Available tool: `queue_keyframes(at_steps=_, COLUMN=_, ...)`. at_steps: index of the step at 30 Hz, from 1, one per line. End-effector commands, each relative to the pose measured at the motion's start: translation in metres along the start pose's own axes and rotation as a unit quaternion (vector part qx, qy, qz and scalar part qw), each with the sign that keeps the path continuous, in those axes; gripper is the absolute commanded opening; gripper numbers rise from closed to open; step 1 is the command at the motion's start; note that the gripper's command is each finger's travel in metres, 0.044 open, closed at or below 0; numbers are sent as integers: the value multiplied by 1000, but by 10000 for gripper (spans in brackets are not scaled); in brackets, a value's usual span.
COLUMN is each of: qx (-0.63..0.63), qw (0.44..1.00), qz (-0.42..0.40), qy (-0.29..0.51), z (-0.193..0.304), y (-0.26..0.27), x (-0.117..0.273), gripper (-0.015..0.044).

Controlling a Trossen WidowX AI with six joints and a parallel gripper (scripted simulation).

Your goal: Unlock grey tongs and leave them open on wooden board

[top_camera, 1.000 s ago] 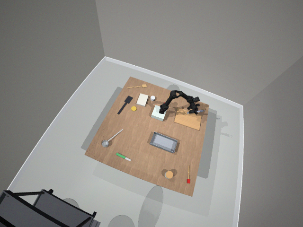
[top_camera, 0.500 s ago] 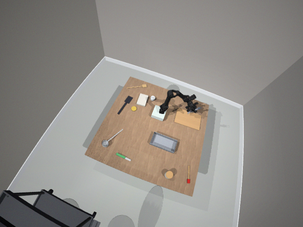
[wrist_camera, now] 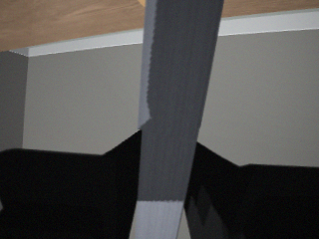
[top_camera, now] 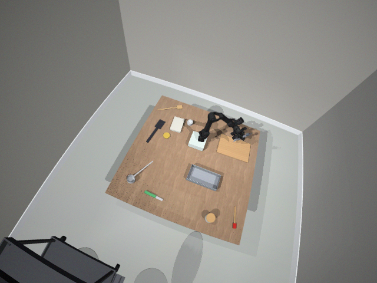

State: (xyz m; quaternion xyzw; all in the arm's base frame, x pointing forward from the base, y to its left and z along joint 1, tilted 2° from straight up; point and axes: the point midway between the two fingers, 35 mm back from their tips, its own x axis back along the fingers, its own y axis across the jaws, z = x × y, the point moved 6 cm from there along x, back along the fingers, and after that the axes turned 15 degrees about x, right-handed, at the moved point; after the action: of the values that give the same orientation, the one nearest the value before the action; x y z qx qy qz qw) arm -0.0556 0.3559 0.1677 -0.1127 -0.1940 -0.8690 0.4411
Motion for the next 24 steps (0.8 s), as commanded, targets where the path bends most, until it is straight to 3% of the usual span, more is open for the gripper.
queue_keyframes(at_steps=1, qx=0, qw=1000, qz=-2, qy=3, z=2, y=1, x=1, gripper=-150)
queue_keyframes(at_steps=24, qx=15, qw=999, qz=12, qy=-27, z=3, y=-5, x=-10, gripper=-150)
